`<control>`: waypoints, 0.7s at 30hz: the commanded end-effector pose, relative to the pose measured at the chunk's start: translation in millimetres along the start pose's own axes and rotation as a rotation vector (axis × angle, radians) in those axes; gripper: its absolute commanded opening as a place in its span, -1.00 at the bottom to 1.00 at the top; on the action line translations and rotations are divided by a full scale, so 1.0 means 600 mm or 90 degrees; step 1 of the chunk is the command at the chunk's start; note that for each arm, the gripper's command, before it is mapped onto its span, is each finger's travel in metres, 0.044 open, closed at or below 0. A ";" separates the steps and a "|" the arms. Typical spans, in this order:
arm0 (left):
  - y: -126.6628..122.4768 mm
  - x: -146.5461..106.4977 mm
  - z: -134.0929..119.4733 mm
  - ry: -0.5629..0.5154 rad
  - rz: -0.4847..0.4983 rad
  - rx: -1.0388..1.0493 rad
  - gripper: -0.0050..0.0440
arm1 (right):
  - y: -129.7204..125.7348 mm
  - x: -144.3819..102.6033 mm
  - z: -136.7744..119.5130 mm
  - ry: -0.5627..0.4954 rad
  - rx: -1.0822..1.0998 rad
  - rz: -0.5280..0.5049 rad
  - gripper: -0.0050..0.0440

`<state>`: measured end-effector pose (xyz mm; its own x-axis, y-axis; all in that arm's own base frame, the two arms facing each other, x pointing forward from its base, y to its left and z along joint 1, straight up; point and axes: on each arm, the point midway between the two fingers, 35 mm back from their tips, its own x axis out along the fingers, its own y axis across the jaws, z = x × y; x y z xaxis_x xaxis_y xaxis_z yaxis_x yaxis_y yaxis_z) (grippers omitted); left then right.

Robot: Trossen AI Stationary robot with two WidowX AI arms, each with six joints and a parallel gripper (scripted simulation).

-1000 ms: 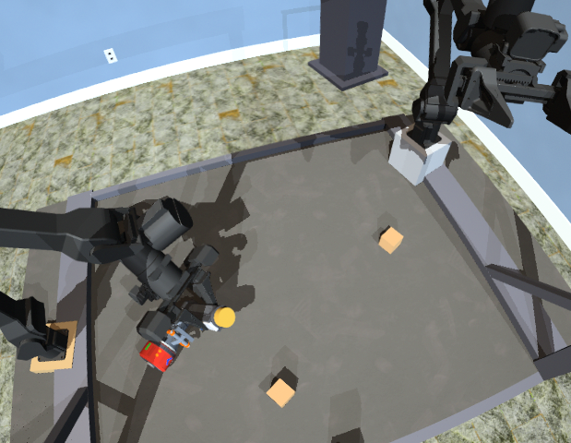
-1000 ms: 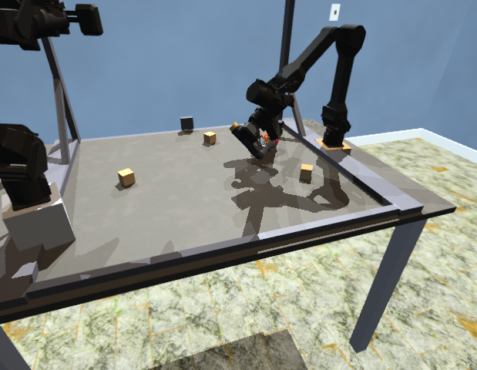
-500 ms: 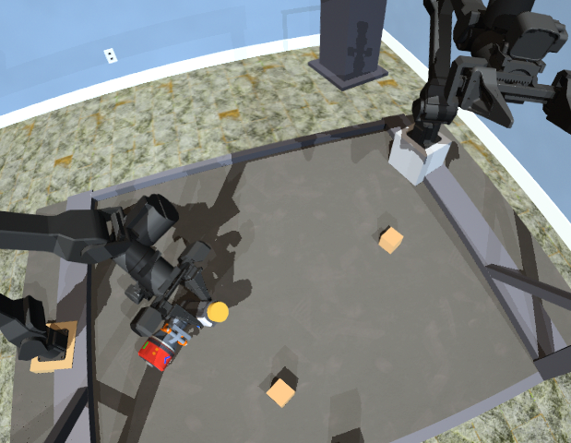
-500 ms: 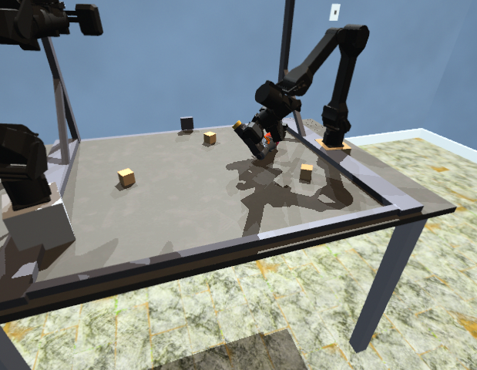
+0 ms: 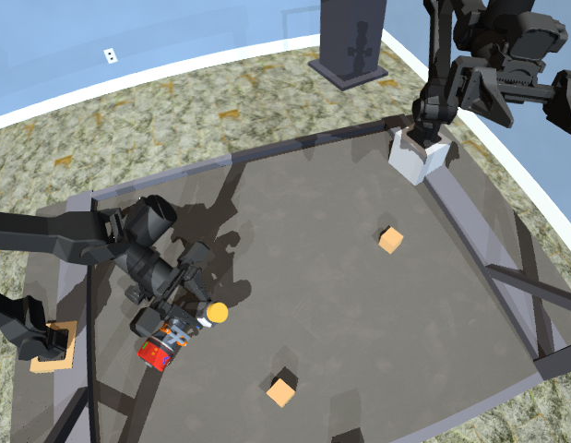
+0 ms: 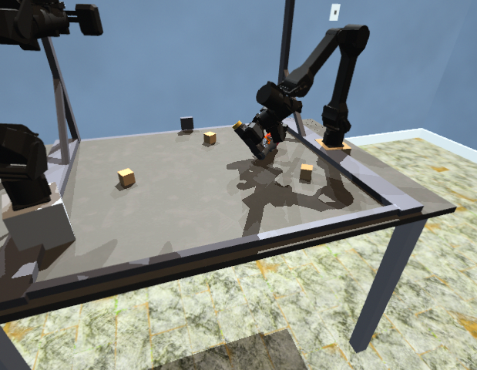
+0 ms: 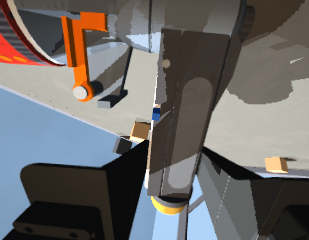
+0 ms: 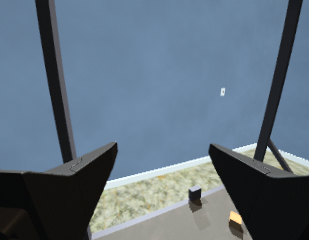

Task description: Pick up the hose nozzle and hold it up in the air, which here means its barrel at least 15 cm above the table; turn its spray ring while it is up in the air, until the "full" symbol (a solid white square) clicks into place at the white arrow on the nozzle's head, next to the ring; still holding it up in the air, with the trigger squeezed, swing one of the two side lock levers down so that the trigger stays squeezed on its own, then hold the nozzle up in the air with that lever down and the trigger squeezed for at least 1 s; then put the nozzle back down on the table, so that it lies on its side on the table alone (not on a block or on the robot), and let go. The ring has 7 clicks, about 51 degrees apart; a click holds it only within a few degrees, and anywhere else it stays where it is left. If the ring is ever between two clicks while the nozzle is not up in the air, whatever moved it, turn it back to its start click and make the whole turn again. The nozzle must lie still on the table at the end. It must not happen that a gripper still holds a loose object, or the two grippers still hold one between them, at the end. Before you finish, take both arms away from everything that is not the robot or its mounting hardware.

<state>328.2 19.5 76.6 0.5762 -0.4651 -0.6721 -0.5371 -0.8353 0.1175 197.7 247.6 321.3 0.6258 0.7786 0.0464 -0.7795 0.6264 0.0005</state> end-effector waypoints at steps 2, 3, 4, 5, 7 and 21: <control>0.000 -0.017 0.007 0.044 -0.005 0.003 -0.11 | 0.000 -0.001 0.010 -0.010 0.002 -0.001 0.88; 0.001 -0.019 0.008 0.052 -0.005 0.003 -0.11 | 0.000 -0.001 0.010 -0.010 0.002 -0.001 0.88; 0.001 -0.021 0.010 0.059 -0.005 0.004 -0.11 | 0.000 -0.001 0.010 -0.010 0.002 -0.001 0.88; 0.001 -0.023 0.011 0.067 -0.005 0.004 -0.11 | 0.000 -0.001 0.010 -0.010 0.002 -0.001 0.88; 0.001 -0.027 0.014 0.081 -0.004 0.003 -0.11 | 0.000 -0.001 0.010 -0.010 0.002 -0.001 0.88; 0.000 -0.050 0.029 0.170 -0.004 0.000 -0.11 | 0.000 -0.001 0.010 -0.010 0.002 -0.001 0.88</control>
<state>306.3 35.3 84.2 0.6989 -0.5211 -0.4899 -0.5366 -0.8349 0.1225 197.7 247.6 321.3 0.6258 0.7786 0.0464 -0.7795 0.6264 0.0005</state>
